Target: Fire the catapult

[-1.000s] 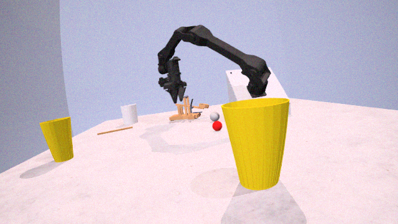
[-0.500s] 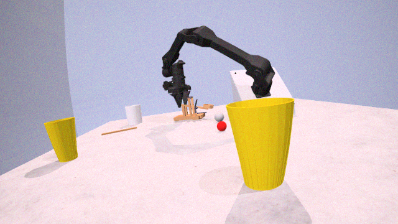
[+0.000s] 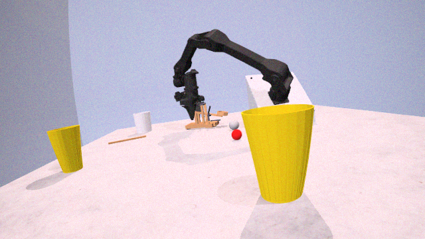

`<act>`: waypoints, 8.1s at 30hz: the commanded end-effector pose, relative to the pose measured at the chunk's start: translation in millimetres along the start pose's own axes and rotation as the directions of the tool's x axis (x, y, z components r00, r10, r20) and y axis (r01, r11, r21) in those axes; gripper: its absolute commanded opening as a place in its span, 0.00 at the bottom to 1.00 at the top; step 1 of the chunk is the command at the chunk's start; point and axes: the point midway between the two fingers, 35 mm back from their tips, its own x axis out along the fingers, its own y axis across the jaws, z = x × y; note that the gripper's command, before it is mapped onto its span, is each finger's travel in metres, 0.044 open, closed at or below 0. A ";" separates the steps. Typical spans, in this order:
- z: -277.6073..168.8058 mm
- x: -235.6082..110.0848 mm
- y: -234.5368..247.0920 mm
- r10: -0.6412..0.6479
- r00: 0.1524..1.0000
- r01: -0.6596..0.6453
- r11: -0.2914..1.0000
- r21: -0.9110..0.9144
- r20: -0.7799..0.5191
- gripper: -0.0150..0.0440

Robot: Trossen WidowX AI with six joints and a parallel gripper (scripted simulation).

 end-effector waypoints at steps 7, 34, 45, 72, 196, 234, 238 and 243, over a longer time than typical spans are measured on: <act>-0.4 7.2 0.5 0.001 1.000 -0.001 1.000 0.000 -0.001 0.91; -0.6 -41.0 -0.4 0.002 1.000 -0.002 1.000 0.005 -0.001 0.25; 0.3 -24.3 -0.5 0.003 1.000 -0.003 1.000 0.006 0.000 0.25; 0.3 5.5 1.3 0.003 1.000 -0.003 1.000 -0.002 -0.008 0.30; 0.2 -24.3 -0.5 0.003 1.000 -0.003 1.000 0.006 0.000 0.25; 0.3 5.5 1.3 0.003 1.000 -0.003 1.000 -0.001 -0.008 0.79; 1.6 -3.2 0.7 0.002 1.000 -0.002 1.000 -0.001 -0.008 0.97; 2.2 -73.7 -0.9 -0.001 1.000 0.001 1.000 0.002 -0.009 1.00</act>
